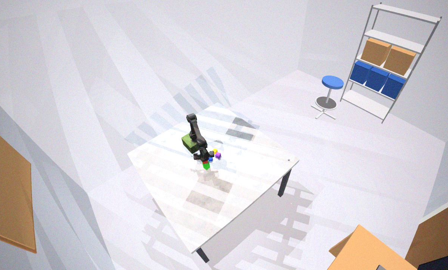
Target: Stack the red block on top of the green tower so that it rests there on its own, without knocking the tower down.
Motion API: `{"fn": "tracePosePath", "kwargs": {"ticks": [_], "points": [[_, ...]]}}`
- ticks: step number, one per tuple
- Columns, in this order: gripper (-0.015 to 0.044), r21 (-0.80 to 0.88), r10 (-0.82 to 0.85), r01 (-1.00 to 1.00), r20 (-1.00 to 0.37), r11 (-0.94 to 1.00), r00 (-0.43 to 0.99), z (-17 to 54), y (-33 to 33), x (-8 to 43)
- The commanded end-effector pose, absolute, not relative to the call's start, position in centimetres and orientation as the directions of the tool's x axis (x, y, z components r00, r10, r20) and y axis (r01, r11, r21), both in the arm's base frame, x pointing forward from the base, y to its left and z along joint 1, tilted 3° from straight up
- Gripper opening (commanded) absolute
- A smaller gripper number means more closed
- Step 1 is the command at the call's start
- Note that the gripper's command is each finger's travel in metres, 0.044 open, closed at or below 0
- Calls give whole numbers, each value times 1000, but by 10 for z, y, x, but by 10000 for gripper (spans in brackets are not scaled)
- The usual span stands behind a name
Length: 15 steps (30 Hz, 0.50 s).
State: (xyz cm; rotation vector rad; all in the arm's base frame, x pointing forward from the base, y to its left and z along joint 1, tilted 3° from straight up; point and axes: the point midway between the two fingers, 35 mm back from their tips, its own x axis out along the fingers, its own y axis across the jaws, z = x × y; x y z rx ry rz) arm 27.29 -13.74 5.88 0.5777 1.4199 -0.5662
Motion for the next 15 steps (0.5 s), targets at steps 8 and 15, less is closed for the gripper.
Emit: {"fn": "tracePosePath", "kwargs": {"ticks": [8,15], "points": [[0,36,-14,669,-997,742,70,57,-136,273],[0,36,-14,669,-997,742,70,56,-136,273]]}}
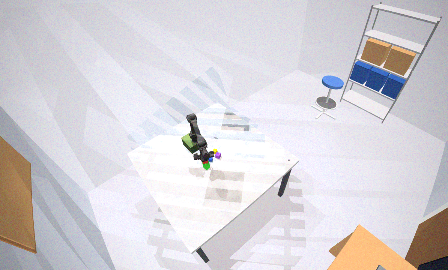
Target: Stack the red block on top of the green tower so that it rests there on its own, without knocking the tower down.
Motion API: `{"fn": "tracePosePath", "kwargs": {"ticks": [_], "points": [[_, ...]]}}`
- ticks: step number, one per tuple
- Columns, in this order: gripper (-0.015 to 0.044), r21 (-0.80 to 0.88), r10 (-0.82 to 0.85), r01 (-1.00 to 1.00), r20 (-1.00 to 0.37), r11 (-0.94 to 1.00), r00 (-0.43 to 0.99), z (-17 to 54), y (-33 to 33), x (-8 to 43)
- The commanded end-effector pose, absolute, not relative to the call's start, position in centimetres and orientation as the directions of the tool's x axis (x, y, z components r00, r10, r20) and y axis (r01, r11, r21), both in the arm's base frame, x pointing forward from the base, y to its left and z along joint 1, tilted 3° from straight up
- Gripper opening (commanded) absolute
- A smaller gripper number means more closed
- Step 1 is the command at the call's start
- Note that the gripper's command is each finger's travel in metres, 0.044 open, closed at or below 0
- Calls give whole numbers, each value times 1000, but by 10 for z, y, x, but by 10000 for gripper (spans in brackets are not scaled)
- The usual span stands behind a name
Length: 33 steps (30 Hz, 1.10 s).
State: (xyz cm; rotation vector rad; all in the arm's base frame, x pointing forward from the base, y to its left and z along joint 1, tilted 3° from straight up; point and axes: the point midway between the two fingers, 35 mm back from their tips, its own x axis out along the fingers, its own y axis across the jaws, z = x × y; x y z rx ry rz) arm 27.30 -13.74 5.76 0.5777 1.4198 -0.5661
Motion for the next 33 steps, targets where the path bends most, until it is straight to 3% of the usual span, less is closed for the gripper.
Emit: {"fn": "tracePosePath", "kwargs": {"ticks": [1,9,26,33], "points": [[0,36,-14,669,-997,742,70,56,-136,273],[0,36,-14,669,-997,742,70,64,-136,273],[440,31,-16,673,-998,739,63,58,-137,272],[440,31,-16,673,-998,739,63,58,-137,272]]}}
